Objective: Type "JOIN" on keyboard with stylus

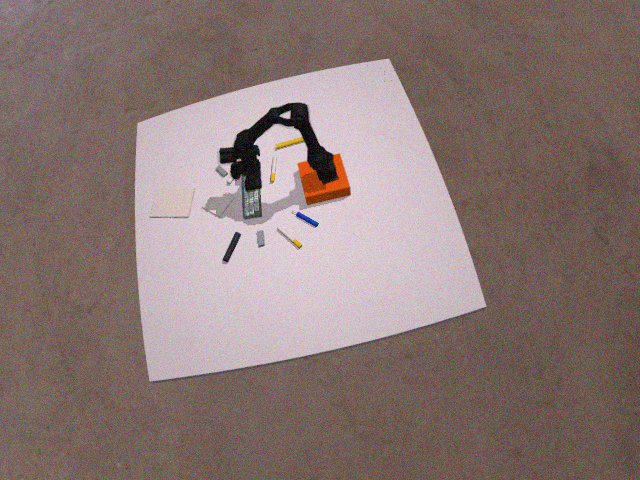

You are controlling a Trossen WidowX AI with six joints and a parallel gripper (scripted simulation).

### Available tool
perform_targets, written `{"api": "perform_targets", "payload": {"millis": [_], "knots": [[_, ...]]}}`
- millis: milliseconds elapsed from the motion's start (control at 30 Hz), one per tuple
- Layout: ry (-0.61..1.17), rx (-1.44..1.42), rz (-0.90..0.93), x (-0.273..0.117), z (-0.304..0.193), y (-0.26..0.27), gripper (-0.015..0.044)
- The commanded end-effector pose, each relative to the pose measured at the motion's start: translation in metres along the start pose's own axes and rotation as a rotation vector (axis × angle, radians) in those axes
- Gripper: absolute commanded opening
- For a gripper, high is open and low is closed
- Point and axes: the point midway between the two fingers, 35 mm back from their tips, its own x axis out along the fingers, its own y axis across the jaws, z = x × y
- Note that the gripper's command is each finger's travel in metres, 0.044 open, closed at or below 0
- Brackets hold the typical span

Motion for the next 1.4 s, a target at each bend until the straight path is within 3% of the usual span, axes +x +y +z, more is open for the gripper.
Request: {"api": "perform_targets", "payload": {"millis": [0,167,400,733,900,1200,1333,1367], "knots": [[-0.002,0.012,-0.001,0.000,-0.002,0.000,0.0000],[-0.002,0.012,-0.001,0.000,-0.002,0.003,0.0000],[-0.002,0.012,0.006,0.000,-0.001,0.081,0.0000],[-0.002,0.012,0.006,-0.002,-0.001,0.083,0.0000],[-0.002,0.012,0.007,-0.057,-0.001,0.083,0.0000],[-0.023,0.009,0.011,-0.060,0.002,0.083,0.0000],[-0.020,0.008,0.011,-0.060,0.002,0.083,0.0105],[-0.020,0.008,0.011,-0.060,0.002,0.083,0.0079]]}}
